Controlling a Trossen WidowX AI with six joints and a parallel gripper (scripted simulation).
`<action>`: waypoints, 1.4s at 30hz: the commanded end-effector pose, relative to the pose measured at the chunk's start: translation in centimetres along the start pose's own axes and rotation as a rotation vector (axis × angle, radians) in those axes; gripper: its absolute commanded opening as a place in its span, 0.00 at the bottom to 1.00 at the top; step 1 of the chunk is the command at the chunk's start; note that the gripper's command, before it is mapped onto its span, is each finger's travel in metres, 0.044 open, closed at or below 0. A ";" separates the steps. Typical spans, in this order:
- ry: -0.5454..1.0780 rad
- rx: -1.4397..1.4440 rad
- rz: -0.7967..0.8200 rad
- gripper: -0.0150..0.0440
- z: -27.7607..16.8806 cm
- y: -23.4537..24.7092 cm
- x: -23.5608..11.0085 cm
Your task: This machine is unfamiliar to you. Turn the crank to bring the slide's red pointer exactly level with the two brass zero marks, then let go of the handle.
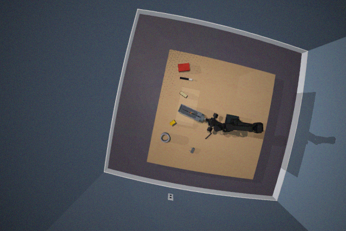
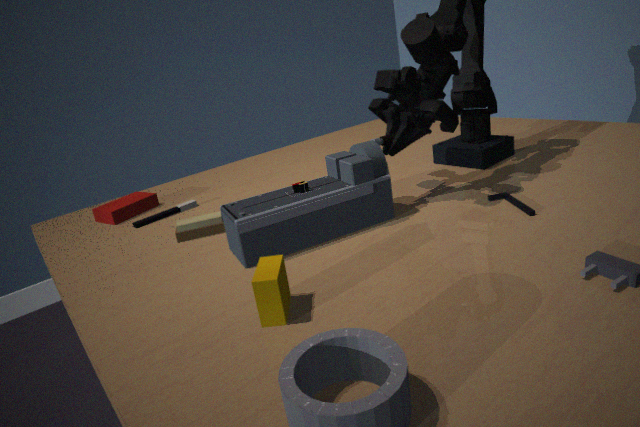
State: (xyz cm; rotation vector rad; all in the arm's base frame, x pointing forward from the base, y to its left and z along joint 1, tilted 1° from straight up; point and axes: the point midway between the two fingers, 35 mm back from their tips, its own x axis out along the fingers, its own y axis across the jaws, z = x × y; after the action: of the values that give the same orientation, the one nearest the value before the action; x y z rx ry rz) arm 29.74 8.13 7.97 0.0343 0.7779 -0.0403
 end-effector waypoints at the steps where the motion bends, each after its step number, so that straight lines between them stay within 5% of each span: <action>1: -0.002 0.004 -0.024 0.25 -0.1 -0.9 0.1; 42: -0.002 0.003 -0.025 0.25 -1.4 -2.5 1.4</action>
State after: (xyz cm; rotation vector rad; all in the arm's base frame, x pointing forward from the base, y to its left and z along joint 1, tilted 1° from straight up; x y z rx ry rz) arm 29.63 6.19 6.63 0.0312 0.7650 -0.0520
